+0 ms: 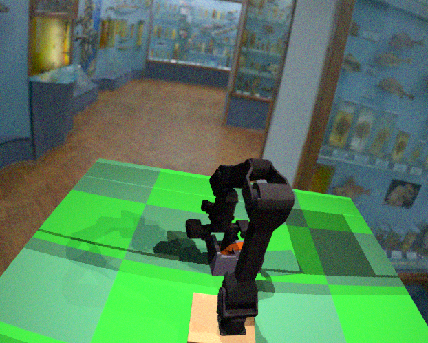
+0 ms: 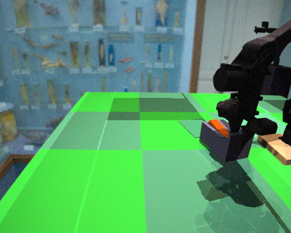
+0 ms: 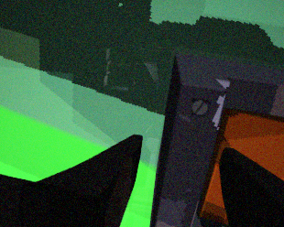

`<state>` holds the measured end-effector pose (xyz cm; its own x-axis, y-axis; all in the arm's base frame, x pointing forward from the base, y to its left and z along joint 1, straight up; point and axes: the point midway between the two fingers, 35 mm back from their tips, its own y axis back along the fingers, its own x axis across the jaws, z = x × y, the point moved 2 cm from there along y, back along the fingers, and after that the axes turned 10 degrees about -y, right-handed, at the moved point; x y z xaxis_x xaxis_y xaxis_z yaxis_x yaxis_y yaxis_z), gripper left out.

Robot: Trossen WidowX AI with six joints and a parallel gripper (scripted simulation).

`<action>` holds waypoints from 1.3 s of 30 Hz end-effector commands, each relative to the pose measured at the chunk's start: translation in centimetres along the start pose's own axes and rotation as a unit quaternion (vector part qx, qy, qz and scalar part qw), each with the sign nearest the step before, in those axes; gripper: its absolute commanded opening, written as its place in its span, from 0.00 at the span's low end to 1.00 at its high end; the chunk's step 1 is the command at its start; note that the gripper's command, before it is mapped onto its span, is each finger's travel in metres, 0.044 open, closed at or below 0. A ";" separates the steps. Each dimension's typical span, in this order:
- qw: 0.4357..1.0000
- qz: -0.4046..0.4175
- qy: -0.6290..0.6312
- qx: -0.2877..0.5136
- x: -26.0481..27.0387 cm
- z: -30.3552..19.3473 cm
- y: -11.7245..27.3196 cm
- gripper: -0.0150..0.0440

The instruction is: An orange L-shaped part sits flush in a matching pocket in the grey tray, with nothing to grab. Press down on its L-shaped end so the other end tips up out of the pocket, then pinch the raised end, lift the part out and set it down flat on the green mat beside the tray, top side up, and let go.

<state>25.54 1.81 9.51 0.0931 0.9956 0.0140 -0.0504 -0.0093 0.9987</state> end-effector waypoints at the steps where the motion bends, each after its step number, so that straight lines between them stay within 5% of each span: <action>1: 1.000 -0.006 -0.003 0.009 -0.2 -0.2 -1.3 0.56; 39: 1.000 -0.002 0.000 0.006 0.3 -0.2 -1.5 0.56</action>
<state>25.45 1.91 7.77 0.0900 0.9959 0.0130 -0.0389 -0.0096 0.9992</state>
